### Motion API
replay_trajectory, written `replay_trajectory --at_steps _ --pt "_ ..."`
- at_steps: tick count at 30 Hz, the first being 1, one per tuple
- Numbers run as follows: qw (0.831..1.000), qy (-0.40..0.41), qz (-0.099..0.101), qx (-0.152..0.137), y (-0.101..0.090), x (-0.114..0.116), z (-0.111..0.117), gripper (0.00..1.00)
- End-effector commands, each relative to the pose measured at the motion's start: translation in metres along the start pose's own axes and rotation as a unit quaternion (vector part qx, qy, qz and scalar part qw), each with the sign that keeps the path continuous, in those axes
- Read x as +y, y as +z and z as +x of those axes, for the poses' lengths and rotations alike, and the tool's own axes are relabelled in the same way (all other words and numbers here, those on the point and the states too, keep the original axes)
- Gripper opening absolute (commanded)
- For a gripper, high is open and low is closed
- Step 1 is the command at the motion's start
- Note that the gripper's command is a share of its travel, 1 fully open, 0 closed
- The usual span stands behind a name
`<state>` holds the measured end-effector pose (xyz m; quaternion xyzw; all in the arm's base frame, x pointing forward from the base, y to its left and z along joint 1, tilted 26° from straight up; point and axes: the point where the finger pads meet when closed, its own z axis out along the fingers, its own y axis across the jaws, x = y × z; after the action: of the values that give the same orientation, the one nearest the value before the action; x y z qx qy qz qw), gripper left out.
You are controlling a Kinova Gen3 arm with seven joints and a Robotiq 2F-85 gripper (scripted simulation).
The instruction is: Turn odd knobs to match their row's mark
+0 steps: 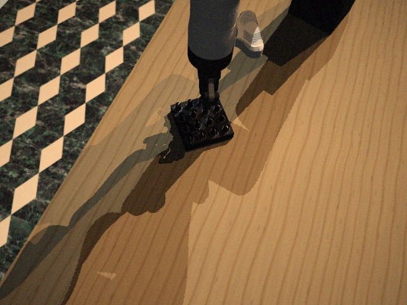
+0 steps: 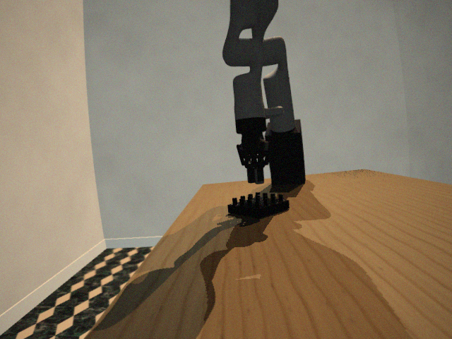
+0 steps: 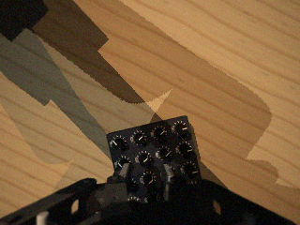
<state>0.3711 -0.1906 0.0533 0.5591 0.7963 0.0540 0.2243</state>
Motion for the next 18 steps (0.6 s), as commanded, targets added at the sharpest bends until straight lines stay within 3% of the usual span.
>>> replay_trajectory --at_steps 1,12,18 --pt "1.000 0.001 0.001 0.002 -0.002 -0.001 0.002 1.00" --pt "1.000 0.002 0.001 0.002 -0.020 -0.001 0.002 1.00" --pt "1.000 0.002 0.001 0.002 -0.042 -0.001 0.002 1.00"
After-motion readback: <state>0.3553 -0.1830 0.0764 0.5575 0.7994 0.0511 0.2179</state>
